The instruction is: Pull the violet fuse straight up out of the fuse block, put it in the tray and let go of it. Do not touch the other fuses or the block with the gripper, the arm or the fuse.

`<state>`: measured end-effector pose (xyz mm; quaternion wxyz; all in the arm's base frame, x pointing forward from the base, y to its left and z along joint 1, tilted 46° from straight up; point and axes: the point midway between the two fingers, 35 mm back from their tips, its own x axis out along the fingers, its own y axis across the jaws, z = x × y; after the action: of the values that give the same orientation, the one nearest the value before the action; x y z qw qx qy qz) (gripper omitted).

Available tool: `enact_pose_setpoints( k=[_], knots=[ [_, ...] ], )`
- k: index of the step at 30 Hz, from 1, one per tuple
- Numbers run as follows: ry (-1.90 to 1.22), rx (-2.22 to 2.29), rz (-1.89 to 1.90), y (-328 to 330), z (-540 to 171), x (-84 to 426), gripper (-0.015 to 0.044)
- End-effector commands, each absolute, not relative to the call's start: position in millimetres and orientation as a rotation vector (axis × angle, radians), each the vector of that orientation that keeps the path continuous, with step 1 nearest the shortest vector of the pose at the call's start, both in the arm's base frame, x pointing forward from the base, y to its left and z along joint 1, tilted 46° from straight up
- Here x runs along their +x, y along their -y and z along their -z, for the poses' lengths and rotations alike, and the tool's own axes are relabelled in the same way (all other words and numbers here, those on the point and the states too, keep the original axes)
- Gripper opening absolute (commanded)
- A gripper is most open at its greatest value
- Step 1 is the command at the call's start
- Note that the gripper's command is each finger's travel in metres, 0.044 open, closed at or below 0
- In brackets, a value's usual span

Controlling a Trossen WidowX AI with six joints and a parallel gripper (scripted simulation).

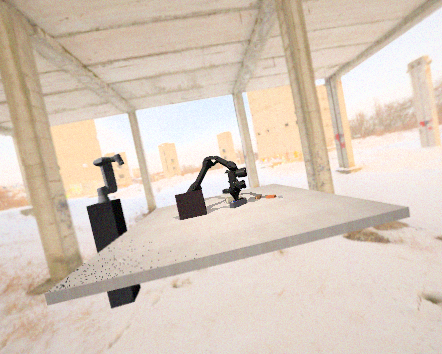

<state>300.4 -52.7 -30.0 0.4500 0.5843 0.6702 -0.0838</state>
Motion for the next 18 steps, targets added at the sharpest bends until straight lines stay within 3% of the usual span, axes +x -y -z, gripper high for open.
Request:
enact_pose_setpoints(
  k=[1, 18],
  knots=[
    [-1.654, 1.440, 0.206, 55.2, 28.3, 300.8, 0.0000],
    [-1.654, 1.442, 0.207, 61.2, 22.6, 300.2, 0.0000]
  ],
)
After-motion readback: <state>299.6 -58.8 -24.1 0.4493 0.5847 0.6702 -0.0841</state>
